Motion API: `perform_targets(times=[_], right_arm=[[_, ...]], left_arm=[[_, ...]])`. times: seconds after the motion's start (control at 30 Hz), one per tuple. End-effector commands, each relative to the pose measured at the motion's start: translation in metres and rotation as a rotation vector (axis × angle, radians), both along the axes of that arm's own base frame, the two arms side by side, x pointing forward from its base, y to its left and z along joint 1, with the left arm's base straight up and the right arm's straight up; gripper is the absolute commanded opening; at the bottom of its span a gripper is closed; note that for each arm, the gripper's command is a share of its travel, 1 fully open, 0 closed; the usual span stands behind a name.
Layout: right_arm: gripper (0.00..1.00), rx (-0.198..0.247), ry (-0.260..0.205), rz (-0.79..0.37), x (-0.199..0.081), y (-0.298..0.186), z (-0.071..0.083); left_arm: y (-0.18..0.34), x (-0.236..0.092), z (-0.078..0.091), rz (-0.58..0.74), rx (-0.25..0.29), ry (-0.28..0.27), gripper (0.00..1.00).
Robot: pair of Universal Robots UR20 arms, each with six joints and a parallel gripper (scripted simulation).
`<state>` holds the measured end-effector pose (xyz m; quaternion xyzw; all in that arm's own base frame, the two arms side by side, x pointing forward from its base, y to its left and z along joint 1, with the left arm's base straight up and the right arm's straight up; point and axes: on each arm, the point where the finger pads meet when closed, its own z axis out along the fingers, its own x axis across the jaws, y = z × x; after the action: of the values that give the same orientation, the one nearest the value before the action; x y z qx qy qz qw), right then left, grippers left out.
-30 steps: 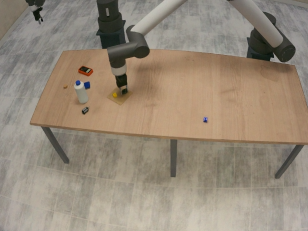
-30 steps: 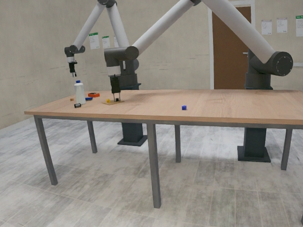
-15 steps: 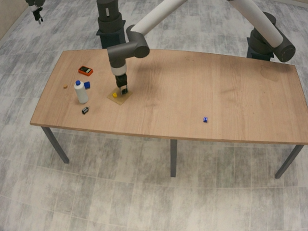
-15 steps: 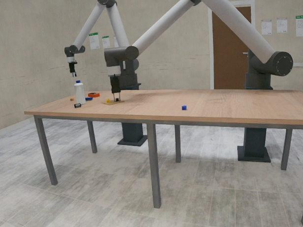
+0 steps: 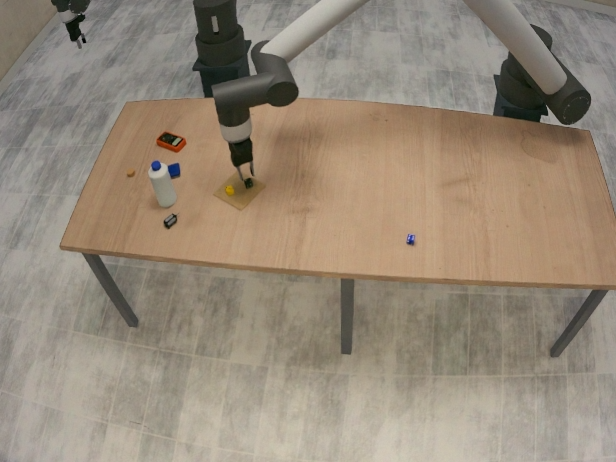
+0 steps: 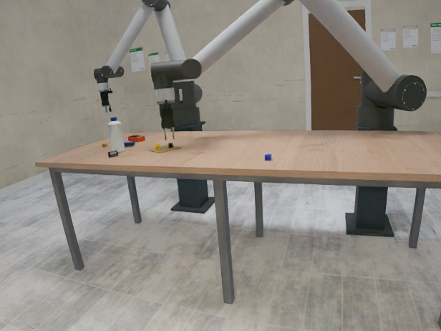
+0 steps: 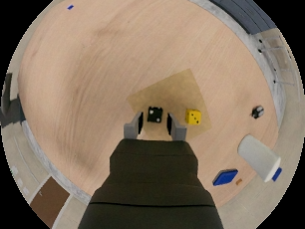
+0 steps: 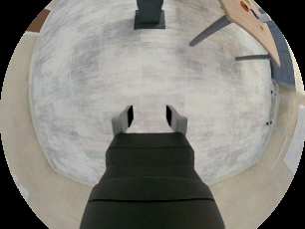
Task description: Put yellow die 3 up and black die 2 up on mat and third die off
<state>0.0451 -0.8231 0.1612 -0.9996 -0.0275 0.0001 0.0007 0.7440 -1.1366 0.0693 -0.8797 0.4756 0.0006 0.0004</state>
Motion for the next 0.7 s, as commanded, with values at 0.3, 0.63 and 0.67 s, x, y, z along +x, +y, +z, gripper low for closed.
perform_targets(times=[0.3, 0.63, 0.67], right_arm=[[1.00, -0.001, 0.000, 0.000, 0.000, -0.001, 0.001], [1.00, -0.001, 0.000, 0.000, 0.000, -0.001, 0.001], [1.00, -0.001, 0.000, 0.000, 0.000, -0.001, 0.001]], left_arm=[[0.000, 0.000, 0.045, 0.000, -0.001, -0.001, 0.79], [0.000, 0.000, 0.046, 0.000, -0.001, -0.001, 1.00], [0.000, 0.000, 0.046, 0.000, -0.001, -0.001, 1.00]])
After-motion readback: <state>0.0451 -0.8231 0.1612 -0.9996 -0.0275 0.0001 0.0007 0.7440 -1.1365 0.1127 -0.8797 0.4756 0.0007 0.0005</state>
